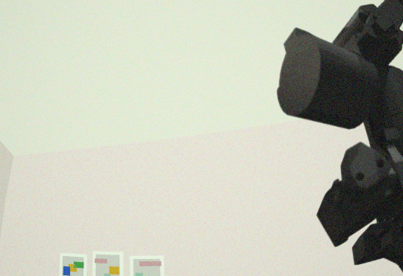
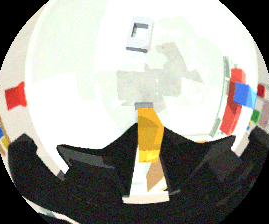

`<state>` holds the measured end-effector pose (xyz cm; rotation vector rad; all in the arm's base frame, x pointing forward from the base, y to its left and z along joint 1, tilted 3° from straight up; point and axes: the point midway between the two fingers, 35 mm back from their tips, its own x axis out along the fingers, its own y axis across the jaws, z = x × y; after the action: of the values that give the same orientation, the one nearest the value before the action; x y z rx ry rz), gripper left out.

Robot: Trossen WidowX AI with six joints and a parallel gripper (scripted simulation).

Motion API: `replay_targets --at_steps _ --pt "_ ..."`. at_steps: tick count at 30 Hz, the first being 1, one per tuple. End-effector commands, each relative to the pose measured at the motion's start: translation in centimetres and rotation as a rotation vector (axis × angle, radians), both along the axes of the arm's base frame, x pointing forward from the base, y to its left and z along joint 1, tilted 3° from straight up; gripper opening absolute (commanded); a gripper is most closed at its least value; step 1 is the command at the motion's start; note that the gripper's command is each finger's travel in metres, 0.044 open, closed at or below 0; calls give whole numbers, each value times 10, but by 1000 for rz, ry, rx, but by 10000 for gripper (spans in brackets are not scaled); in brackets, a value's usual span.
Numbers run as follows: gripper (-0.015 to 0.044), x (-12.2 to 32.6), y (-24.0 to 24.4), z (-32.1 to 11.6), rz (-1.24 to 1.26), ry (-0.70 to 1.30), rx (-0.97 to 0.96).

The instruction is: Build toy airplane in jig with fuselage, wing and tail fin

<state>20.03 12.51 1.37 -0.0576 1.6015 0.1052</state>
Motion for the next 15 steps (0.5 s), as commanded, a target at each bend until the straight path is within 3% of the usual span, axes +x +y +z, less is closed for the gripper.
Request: replay_targets --at_steps 1,15 --pt "0 3 1 15 2 -6 4" --pt "0 4 -1 58 4 -9 7"
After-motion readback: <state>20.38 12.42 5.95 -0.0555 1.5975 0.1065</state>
